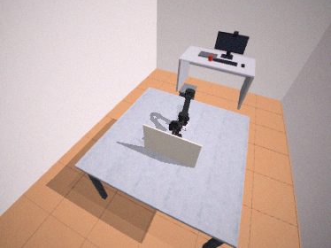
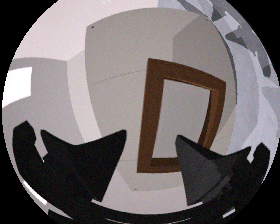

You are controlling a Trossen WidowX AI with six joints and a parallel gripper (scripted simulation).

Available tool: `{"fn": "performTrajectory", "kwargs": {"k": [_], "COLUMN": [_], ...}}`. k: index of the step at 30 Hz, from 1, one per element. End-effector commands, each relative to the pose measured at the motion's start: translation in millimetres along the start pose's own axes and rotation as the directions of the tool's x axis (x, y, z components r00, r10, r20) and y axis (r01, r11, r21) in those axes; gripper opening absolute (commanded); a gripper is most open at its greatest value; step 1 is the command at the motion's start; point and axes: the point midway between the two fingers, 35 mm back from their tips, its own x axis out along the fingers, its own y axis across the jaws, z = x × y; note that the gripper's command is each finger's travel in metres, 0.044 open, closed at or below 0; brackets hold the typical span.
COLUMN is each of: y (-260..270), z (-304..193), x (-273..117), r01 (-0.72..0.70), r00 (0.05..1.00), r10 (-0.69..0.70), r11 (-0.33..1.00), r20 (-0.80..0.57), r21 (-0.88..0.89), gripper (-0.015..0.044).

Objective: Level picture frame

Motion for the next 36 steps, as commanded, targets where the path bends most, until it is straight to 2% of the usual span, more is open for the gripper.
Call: {"fn": "performTrajectory", "kwargs": {"k": [1, 20, 36], "y": [4, 4, 4], "z": [-2, -2, -2], "x": [6, 36, 37], "r01": [-0.009, -0.011, -0.011], "r00": [1.0, 1.0, 1.0], "r10": [0.009, 0.011, 0.011], "r11": [1.0, 1.0, 1.0], "r20": [-0.006, -0.007, -0.007], "r21": [0.006, 0.006, 0.006], "gripper": [0.026, 0.026, 0.026]}}
